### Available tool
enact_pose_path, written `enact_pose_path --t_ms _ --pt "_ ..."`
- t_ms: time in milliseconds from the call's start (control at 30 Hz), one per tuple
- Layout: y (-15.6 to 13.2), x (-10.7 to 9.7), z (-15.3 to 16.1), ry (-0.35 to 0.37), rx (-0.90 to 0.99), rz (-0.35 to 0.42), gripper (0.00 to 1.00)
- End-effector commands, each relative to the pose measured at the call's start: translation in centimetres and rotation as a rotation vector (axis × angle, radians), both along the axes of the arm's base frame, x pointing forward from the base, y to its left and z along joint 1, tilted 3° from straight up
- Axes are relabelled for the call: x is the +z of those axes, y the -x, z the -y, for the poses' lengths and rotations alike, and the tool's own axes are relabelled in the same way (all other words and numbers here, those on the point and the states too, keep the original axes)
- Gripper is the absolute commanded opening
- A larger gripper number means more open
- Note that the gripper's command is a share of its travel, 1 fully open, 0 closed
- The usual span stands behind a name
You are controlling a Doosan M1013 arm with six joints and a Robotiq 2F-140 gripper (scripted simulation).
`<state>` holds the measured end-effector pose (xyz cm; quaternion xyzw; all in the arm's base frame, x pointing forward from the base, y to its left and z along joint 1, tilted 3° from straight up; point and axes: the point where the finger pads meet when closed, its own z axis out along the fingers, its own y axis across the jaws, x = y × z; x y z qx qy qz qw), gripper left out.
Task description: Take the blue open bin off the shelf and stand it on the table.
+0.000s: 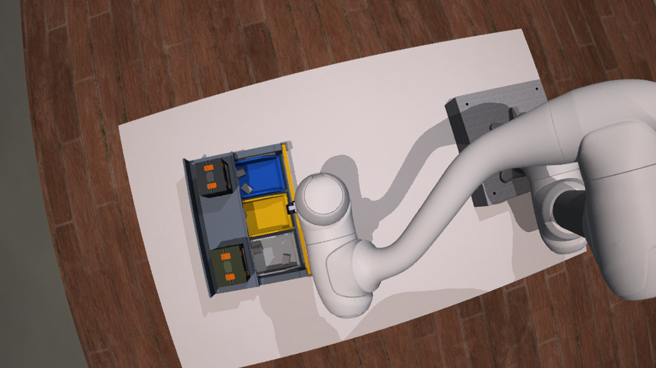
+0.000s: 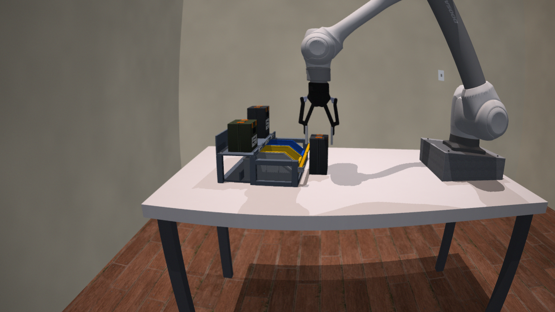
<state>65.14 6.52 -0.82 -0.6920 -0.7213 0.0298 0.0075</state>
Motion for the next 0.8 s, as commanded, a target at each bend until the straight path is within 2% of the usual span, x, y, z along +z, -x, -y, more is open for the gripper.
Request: enact_pose_path --t_ms 0,767 --pt "0.10 -1.45 0.05 0.000 0.000 0.001 0.57" --pt "0.09 -1.25 0.05 0.000 0.000 0.001 0.57"
